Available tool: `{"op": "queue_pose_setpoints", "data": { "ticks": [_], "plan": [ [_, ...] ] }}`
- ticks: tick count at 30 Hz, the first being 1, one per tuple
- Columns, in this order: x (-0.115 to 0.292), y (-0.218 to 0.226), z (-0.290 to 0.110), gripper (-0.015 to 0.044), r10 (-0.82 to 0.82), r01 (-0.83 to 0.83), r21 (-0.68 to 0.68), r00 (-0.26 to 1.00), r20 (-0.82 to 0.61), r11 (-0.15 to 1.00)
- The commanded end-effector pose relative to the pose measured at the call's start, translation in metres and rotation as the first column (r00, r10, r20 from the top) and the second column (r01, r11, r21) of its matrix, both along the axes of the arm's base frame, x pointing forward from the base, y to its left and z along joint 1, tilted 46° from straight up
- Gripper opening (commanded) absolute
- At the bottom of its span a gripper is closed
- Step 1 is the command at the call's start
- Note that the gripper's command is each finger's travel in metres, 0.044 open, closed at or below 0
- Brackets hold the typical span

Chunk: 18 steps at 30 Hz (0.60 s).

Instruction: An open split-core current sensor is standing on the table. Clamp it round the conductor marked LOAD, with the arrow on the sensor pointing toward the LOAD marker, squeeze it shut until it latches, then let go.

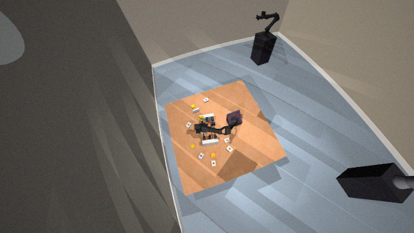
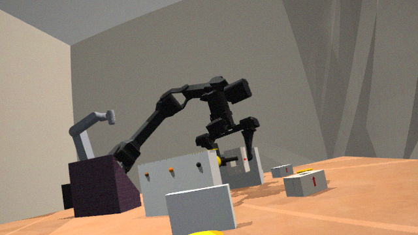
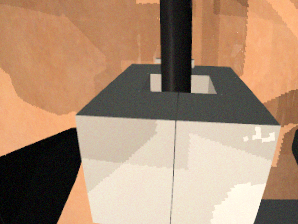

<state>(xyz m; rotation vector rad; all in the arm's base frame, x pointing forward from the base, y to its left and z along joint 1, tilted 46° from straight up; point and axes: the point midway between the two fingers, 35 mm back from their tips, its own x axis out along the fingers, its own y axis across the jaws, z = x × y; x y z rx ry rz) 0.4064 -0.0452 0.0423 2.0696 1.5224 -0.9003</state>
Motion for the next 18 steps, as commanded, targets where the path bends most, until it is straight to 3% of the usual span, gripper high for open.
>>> {"op": "queue_pose_setpoints", "data": {
  "ticks": [1,18],
  "plan": [
    [-0.022,-0.046,0.047,0.044,-0.088,0.091,-0.03,0.993,0.084,0.995],
    [-0.029,-0.056,0.058,0.044,-0.108,0.112,-0.037,0.989,0.102,0.993]
  ]
}}
